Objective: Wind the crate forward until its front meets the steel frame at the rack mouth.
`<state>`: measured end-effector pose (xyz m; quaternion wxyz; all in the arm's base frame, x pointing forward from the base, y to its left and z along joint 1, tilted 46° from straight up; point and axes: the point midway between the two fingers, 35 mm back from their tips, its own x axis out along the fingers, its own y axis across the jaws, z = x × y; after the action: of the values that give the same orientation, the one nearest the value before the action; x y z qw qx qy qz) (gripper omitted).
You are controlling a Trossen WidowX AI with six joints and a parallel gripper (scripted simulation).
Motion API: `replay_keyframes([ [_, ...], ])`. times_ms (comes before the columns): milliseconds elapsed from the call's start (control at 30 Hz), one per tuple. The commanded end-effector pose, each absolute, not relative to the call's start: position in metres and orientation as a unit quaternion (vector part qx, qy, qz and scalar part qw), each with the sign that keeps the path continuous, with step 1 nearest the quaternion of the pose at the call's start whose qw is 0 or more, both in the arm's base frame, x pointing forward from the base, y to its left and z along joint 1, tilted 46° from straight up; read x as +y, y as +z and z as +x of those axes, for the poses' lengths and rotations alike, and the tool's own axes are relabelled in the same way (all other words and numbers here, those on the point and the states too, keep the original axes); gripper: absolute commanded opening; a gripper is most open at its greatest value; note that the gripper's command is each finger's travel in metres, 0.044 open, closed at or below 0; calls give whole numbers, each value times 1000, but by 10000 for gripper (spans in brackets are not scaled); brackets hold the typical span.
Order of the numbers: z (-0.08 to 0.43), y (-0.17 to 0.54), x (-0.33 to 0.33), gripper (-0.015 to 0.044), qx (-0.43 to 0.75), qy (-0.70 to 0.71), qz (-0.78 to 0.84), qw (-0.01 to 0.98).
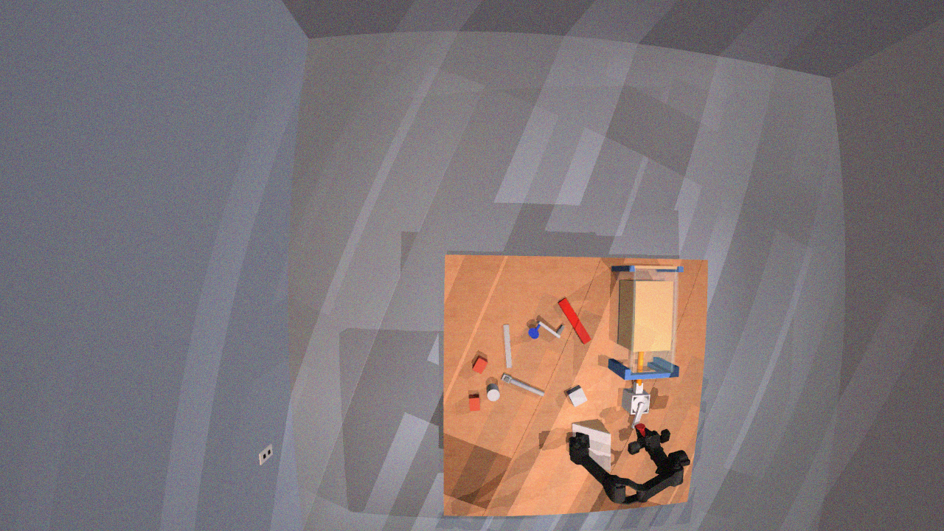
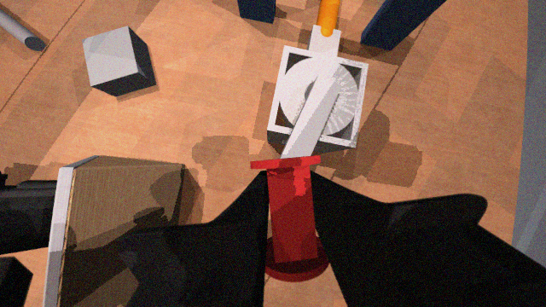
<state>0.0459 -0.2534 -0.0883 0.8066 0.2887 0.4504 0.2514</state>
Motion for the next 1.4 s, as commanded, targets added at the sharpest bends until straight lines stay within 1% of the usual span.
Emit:
replay_keyframes([
  [0,41,-99,-259,0,457,250,281,806],
  [733,38,-117,-278,0,458,249,280,806],
  [967,42,-132,-295,0,458,249,279,807],
  [1367,47,-141,-305,0,458,249,279,807],
])
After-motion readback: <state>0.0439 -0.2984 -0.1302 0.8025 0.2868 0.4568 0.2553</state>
